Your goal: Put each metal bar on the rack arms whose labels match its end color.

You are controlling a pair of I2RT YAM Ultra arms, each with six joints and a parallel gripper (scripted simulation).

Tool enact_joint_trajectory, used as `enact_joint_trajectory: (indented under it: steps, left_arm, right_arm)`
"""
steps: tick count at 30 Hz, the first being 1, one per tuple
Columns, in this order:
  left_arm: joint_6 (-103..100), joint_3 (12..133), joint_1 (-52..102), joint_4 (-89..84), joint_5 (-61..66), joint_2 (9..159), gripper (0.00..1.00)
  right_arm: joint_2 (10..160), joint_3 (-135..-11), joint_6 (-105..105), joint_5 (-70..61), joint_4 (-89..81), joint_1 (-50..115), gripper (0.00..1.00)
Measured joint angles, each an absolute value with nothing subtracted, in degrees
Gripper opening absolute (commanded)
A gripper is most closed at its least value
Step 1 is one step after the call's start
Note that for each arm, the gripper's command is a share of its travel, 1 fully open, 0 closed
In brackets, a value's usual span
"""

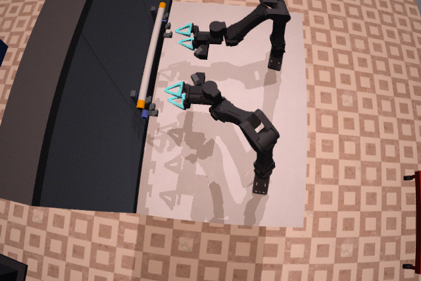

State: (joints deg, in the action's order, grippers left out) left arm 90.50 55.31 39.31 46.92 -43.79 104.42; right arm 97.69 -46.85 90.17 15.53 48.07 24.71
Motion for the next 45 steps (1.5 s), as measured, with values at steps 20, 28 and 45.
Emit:
enact_joint_trajectory:
  steps: [20, 28, 45]
  left_arm:
    - [90.5, 55.7, 39.3, 45.4, -43.8, 104.1, 1.00]
    - [90.5, 55.7, 39.3, 45.3, -43.8, 104.1, 1.00]
    - [90.5, 56.9, 39.3, 42.8, -43.8, 102.8, 1.00]
  right_arm:
    - [97.4, -47.2, 90.2, 15.5, 46.5, 24.7, 1.00]
    - [97.4, -47.2, 90.2, 15.5, 46.4, 24.7, 1.00]
    - [95.9, -48.5, 90.2, 15.5, 43.6, 24.7, 1.00]
